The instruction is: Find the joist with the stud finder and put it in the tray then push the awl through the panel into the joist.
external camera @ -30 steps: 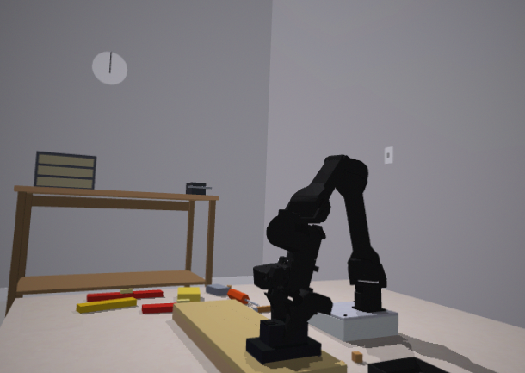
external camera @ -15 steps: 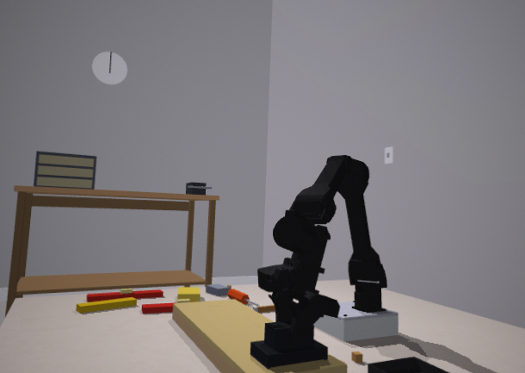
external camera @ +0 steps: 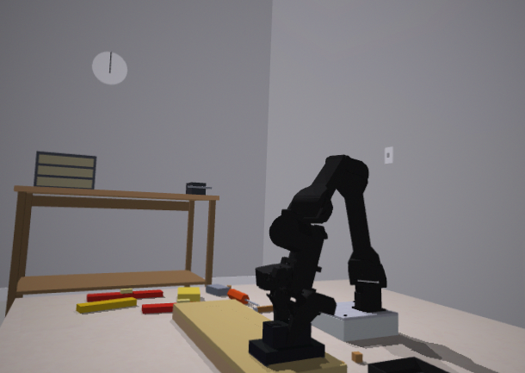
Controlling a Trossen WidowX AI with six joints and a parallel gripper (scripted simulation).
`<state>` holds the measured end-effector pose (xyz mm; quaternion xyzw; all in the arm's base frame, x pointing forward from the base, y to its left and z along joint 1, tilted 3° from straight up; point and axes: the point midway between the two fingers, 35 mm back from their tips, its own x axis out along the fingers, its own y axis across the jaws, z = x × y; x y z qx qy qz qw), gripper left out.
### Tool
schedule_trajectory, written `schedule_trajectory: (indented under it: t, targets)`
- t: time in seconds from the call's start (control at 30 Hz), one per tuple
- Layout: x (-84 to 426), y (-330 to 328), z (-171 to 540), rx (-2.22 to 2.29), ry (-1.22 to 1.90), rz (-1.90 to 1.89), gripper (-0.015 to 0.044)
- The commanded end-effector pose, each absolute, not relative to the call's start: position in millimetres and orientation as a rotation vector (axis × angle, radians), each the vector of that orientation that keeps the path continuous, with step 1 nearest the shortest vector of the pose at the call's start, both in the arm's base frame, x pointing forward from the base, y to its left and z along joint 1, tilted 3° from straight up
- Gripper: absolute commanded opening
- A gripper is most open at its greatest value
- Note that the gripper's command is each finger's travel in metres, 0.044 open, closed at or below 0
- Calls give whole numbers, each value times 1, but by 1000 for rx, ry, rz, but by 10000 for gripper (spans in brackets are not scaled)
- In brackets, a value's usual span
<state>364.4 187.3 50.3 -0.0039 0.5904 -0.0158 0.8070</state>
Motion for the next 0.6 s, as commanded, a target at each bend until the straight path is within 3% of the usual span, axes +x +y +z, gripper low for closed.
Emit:
schedule_trajectory:
  t: [0.0, 0.57]
  targets:
    - [365, 176, 50, -11, 1263, -43, 0]
    - [364, 142, 51, -14, 1263, -45, 0]
